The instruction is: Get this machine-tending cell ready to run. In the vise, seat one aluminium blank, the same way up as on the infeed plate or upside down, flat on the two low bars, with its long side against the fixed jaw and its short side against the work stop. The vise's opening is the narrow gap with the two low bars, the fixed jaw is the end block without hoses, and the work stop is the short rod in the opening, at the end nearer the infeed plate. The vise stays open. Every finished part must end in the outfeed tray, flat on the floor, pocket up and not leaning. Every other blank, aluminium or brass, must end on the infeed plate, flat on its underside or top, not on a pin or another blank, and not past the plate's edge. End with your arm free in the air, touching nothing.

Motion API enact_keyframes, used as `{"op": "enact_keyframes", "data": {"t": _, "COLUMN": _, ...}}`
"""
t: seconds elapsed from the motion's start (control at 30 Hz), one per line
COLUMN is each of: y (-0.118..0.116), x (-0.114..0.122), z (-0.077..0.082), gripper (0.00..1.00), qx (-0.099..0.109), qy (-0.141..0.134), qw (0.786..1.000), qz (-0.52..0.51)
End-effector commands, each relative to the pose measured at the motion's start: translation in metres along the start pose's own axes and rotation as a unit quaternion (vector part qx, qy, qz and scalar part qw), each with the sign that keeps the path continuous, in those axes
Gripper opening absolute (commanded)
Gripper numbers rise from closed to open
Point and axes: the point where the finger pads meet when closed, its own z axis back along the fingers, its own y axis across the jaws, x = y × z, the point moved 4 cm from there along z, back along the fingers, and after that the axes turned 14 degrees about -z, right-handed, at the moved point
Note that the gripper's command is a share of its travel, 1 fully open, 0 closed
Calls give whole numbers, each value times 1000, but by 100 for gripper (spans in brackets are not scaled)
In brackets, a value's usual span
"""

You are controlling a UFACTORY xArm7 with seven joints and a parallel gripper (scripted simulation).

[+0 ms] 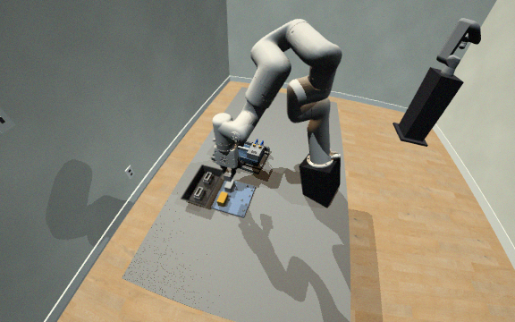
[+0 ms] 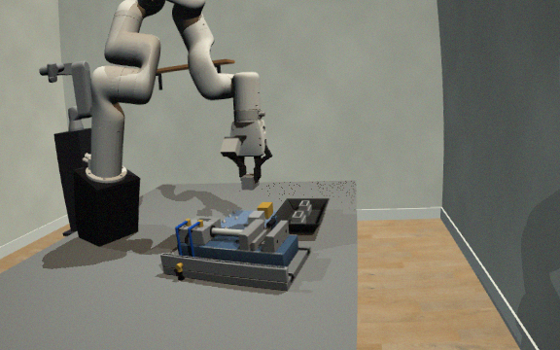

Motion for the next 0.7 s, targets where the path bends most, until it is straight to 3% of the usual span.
{"op": "enact_keyframes", "data": {"t": 0.0, "y": -28, "x": -14, "z": -4, "gripper": 0, "qx": 6, "qy": -4, "qw": 1000, "qz": -1}}
{"op": "enact_keyframes", "data": {"t": 0.03, "y": -28, "x": -14, "z": -4, "gripper": 0, "qx": 6, "qy": -4, "qw": 1000, "qz": -1}}
{"op": "enact_keyframes", "data": {"t": 0.07, "y": -51, "x": -34, "z": -5, "gripper": 0, "qx": 7, "qy": -5, "qw": 1000, "qz": -4}}
{"op": "enact_keyframes", "data": {"t": 0.2, "y": -74, "x": -56, "z": -4, "gripper": 0, "qx": 6, "qy": -7, "qw": 1000, "qz": -8}}
{"op": "enact_keyframes", "data": {"t": 0.53, "y": -137, "x": -142, "z": 2, "gripper": 0, "qx": -3, "qy": -8, "qw": 1000, "qz": -21}}
{"op": "enact_keyframes", "data": {"t": 0.6, "y": -137, "x": -142, "z": 2, "gripper": 0, "qx": -3, "qy": -8, "qw": 1000, "qz": -21}}
{"op": "enact_keyframes", "data": {"t": 0.67, "y": -154, "x": -177, "z": 6, "gripper": 0, "qx": -9, "qy": -6, "qw": 1000, "qz": -25}}
